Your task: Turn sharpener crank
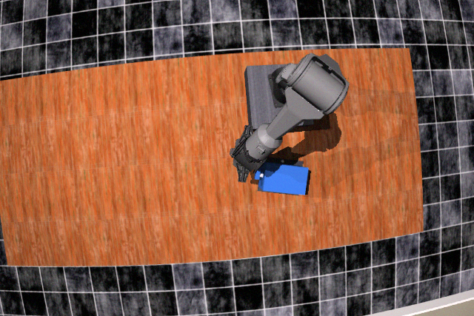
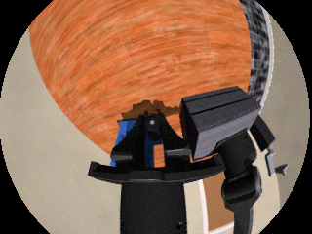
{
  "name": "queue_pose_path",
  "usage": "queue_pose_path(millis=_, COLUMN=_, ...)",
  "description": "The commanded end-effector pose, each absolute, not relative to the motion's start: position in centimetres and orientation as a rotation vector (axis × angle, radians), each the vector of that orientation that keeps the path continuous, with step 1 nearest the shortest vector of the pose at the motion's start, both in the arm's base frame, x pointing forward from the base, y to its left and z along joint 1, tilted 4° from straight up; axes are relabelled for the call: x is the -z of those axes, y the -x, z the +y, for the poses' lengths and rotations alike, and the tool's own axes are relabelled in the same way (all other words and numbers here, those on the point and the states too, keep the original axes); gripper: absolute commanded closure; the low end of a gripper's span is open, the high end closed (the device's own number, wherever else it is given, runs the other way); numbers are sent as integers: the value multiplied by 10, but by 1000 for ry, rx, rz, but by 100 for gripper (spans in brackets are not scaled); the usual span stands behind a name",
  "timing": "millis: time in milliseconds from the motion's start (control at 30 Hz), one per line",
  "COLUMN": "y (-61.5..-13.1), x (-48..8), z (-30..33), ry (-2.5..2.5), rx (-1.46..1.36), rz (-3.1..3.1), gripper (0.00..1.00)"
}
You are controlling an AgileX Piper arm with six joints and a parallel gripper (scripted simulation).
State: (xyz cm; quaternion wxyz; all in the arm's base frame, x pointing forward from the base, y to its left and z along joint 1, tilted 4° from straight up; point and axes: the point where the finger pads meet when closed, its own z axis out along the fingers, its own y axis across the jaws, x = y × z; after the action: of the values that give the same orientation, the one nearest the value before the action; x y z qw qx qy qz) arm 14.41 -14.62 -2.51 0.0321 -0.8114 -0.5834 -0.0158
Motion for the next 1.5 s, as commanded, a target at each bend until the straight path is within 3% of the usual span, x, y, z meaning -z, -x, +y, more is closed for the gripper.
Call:
queue_pose_path(millis=0, y=-145, x=22, z=-147, ry=2504, rx=49, rz=-1798, gripper=80)
queue_pose_path(millis=1467, y=-163, x=-17, z=-155, ry=2502, rx=50, rz=-1797, gripper=80)
